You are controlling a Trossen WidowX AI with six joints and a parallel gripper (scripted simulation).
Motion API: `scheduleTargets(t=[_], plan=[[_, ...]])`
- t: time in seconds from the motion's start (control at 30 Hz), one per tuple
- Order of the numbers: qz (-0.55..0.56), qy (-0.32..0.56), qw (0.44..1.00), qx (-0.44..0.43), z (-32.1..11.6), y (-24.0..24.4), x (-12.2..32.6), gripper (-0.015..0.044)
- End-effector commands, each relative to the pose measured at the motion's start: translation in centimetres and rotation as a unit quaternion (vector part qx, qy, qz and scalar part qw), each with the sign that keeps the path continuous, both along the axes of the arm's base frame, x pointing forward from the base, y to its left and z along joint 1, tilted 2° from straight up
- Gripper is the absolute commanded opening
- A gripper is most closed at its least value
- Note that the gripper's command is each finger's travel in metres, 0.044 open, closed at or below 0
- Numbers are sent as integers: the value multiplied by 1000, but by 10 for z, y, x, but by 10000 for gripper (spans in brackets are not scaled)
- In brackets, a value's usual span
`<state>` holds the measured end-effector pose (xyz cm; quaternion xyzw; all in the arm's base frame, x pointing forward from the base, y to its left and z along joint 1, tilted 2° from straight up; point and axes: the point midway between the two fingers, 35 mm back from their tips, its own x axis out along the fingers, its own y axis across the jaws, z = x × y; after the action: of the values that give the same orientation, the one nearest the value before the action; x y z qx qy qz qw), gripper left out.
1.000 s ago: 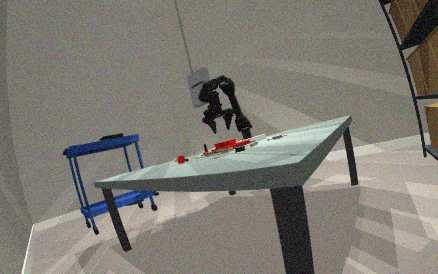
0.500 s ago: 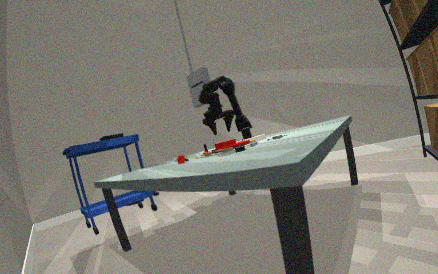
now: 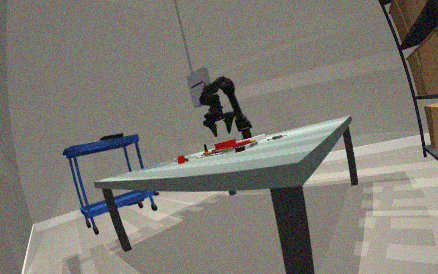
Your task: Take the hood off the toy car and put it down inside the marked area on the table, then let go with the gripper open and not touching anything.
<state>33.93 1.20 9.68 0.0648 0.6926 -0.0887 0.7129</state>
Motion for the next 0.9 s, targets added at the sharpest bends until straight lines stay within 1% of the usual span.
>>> scheduleTargets(t=[0.0,0.87], plan=[[-1,5,1000,2,-5,1,-2,440],[-1,5,1000,2,-20,1,-2,440]])
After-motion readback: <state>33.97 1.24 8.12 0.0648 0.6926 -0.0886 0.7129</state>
